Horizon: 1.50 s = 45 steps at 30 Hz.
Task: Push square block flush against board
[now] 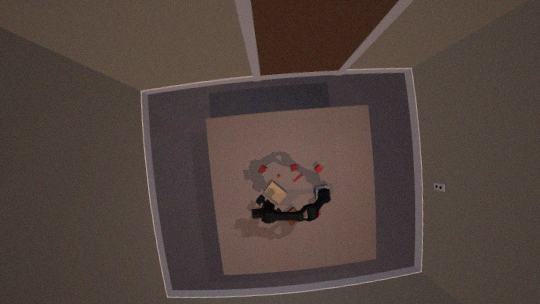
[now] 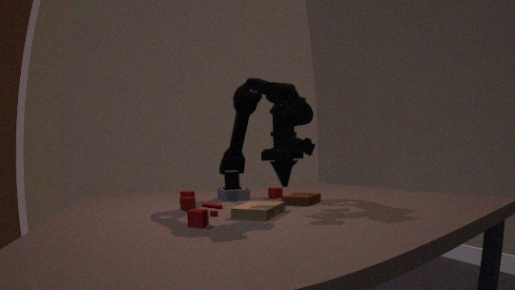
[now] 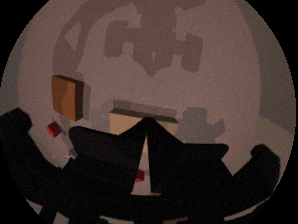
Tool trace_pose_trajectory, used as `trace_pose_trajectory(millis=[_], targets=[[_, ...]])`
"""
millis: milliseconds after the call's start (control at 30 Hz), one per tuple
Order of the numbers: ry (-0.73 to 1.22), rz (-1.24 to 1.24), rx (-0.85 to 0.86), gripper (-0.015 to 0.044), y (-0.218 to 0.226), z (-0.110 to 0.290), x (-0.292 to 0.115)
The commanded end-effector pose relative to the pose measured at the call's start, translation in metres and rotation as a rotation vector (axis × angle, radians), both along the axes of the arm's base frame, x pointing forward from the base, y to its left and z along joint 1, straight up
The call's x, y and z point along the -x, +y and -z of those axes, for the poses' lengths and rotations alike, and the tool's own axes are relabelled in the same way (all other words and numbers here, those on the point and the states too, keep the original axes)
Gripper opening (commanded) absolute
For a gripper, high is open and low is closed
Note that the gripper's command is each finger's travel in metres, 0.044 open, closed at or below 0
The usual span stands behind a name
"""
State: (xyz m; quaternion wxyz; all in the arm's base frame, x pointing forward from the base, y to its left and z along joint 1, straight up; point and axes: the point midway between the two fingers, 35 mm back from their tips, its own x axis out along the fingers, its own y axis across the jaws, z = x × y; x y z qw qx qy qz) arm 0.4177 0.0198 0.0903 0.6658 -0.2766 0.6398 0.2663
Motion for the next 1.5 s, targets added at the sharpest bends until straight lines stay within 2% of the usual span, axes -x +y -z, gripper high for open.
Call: trace_pose_trajectory(millis=[0, 500, 733, 1467], targets=[[-0.003, 0.002, 0.002, 0.0, 0.006, -0.002, -0.006], [-0.002, 0.0, -0.002, 0.0, 0.018, -0.002, -0.016], [-0.004, 0.002, 0.001, 0.0, 0.018, -0.051, -0.014], [-0.004, 0.002, 0.001, 0.0, 0.018, -0.051, -0.014]])
